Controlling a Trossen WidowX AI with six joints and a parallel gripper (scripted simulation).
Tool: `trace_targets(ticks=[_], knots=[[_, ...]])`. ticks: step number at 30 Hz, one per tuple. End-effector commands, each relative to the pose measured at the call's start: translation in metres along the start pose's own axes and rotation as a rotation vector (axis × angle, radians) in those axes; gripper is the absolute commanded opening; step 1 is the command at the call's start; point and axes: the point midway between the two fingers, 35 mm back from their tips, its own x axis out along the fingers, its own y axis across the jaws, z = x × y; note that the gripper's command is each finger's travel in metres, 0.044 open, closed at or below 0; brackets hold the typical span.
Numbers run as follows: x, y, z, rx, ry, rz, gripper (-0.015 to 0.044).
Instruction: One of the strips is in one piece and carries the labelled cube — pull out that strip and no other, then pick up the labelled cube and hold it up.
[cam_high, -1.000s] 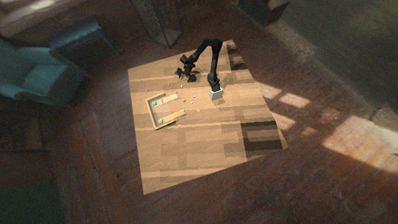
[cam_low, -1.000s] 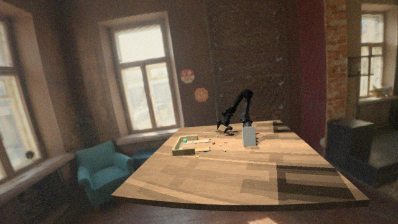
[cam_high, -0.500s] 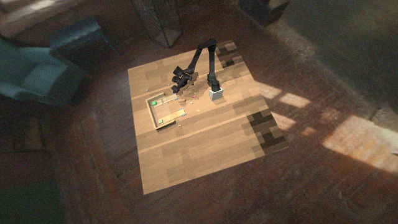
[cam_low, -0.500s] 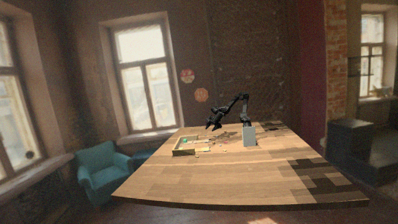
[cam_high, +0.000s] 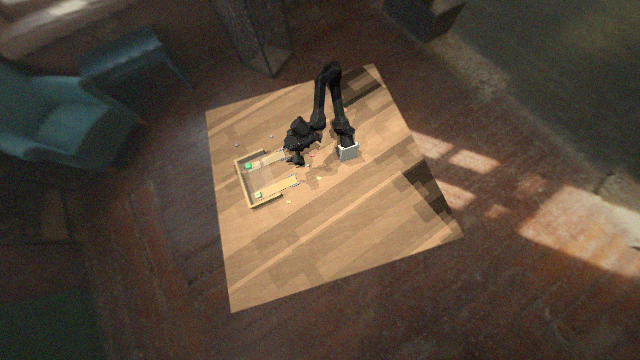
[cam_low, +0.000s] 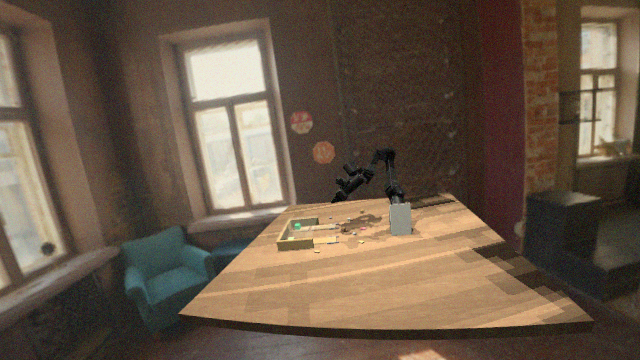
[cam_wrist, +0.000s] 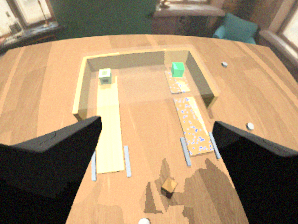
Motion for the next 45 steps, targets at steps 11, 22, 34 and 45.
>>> trace_targets(ticks=[11, 22, 34, 45], knots=[[0.014, 0.016, 0.001, -0.060, 0.070, 0.029, 0.0269], [0.070, 0.064, -0.020, -0.141, 0.469, 0.126, 0.0000], [0.099, 0.080, -0.066, -0.187, 0.953, 0.071, 0.0000], [0.105, 0.079, -0.071, -0.187, 0.953, 0.072, 0.0000]])
